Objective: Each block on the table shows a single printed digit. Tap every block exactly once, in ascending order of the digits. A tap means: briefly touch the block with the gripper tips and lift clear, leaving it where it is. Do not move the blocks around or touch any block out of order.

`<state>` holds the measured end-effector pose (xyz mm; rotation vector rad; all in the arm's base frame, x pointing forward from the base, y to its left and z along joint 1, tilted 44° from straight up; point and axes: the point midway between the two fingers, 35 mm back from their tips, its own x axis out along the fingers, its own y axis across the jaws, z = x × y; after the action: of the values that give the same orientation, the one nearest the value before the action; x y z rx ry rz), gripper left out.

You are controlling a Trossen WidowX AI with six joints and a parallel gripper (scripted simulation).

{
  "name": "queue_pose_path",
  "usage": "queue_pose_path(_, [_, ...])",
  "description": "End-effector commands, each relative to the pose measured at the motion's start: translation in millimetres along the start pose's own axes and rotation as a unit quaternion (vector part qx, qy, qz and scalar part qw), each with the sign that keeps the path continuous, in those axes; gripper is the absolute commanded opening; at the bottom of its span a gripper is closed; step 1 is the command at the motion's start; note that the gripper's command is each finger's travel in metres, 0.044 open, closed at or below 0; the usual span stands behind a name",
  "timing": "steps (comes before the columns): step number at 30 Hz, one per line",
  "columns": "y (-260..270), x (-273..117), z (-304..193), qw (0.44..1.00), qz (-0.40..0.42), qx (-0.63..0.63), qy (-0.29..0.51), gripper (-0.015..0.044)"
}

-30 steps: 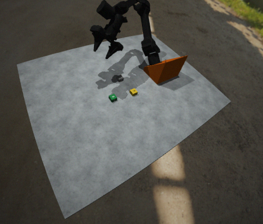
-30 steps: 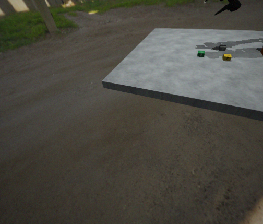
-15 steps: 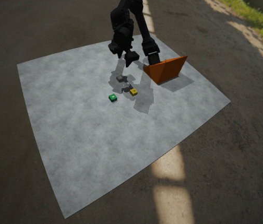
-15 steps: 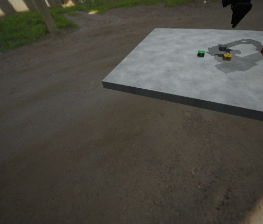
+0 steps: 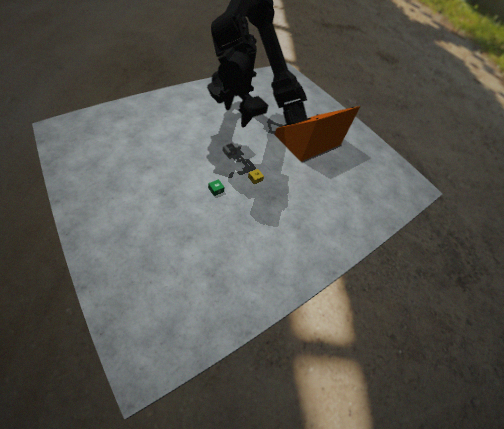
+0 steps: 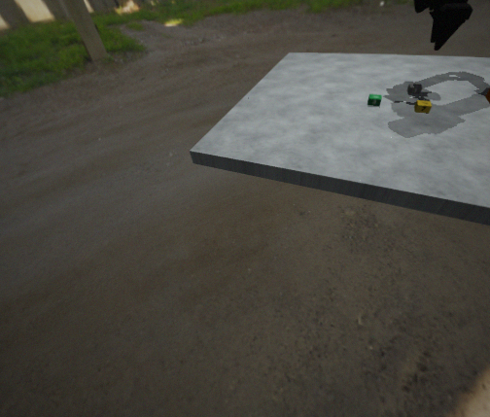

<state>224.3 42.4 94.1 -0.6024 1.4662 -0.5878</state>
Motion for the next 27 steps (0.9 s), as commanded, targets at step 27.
queue_pose_path(27, [133, -1, 0, 1.0, 0.001, -0.001, -0.003, 0.04])
